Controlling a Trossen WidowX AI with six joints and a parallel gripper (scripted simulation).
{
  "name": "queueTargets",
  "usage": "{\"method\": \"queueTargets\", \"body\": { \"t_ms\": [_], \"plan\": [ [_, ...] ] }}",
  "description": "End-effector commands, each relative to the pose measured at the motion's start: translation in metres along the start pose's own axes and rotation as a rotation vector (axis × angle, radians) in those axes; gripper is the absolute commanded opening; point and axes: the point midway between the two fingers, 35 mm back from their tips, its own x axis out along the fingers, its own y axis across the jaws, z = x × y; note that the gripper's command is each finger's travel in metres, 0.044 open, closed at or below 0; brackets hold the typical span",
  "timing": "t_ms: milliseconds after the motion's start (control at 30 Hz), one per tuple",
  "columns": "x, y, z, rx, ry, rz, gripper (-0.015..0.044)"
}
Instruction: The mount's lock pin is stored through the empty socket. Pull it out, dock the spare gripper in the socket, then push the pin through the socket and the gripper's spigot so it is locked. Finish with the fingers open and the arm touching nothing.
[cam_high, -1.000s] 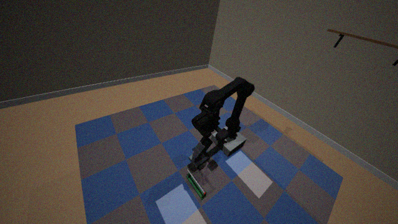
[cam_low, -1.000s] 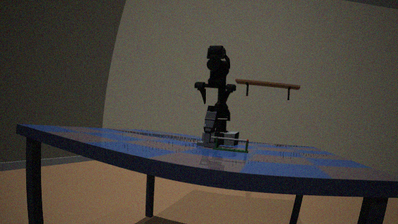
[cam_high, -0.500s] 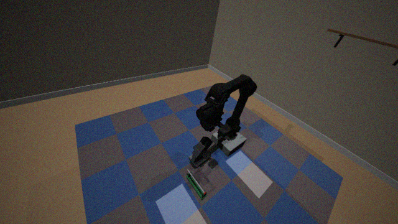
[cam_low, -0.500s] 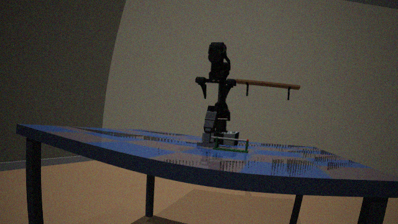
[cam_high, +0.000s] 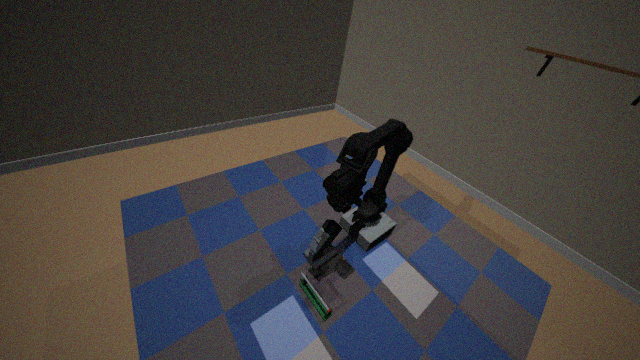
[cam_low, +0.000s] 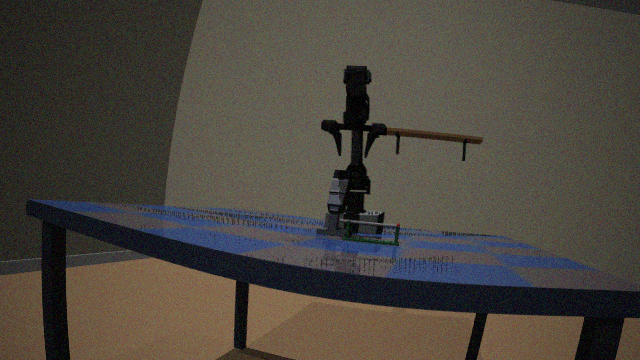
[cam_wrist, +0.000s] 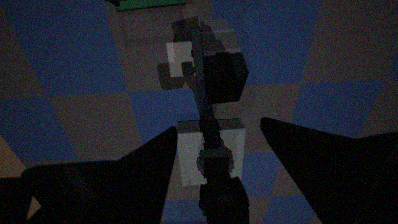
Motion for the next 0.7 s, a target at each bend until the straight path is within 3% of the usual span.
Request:
{"method": "queueTargets", "body": {
  "t_ms": [0, 100, 200, 400, 667],
  "plan": [
    [-0.001, 0.040, 0.008, -0.006, -0.003, 0.003, 0.0256],
    [-0.002, 0.077, 0.007, -0.006, -0.004, 0.005, 0.0180],
    [-0.003, 0.105, 0.010, -0.005, 0.000, 0.010, 0.0180],
    [-0.003, 0.107, 0.011, -0.020, -0.001, 0.007, 0.0180],
    [0.020, 0.109, 0.082, -0.678, 0.010, -0.115, 0.0180]
  ]
}}
